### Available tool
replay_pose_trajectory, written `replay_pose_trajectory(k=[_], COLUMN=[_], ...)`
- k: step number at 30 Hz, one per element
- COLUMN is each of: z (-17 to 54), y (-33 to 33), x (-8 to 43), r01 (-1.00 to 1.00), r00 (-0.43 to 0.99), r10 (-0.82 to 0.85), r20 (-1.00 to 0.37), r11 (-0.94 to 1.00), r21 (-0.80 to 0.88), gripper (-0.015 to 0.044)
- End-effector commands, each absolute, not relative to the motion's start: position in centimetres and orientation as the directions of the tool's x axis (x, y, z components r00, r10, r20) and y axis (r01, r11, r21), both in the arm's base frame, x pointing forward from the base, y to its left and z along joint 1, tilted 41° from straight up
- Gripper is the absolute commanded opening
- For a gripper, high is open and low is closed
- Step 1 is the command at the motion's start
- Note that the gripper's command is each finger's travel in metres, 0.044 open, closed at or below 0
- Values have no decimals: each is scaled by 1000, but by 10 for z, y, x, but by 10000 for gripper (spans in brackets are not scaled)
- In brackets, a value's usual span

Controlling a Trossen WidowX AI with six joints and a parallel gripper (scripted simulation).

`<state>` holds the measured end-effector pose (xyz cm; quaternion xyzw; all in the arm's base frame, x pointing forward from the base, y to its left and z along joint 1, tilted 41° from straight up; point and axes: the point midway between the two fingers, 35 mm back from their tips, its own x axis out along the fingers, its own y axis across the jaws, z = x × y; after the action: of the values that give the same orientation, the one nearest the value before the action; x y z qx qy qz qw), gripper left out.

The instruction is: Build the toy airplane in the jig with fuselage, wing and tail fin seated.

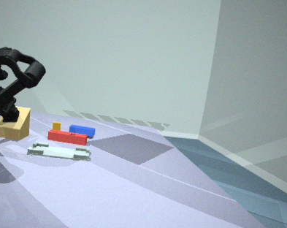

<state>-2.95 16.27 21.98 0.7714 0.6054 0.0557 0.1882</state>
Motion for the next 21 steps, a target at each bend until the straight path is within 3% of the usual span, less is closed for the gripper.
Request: replay_pose_trajectory(k=[1, 7, 12, 21], z=[220, 215, 208, 183], y=[163, 167, 176, 187], x=[-30, -22, -2, 46], r01=[913, 913, 835, 342], r00=[261, 357, 545, 800], r10=[955, 913, 792, 412], r20=[-142, -199, -273, -437], r11=[-196, -296, -543, -910], r21=[358, 280, 92, -233], gripper=[426, 440, 440, 440])
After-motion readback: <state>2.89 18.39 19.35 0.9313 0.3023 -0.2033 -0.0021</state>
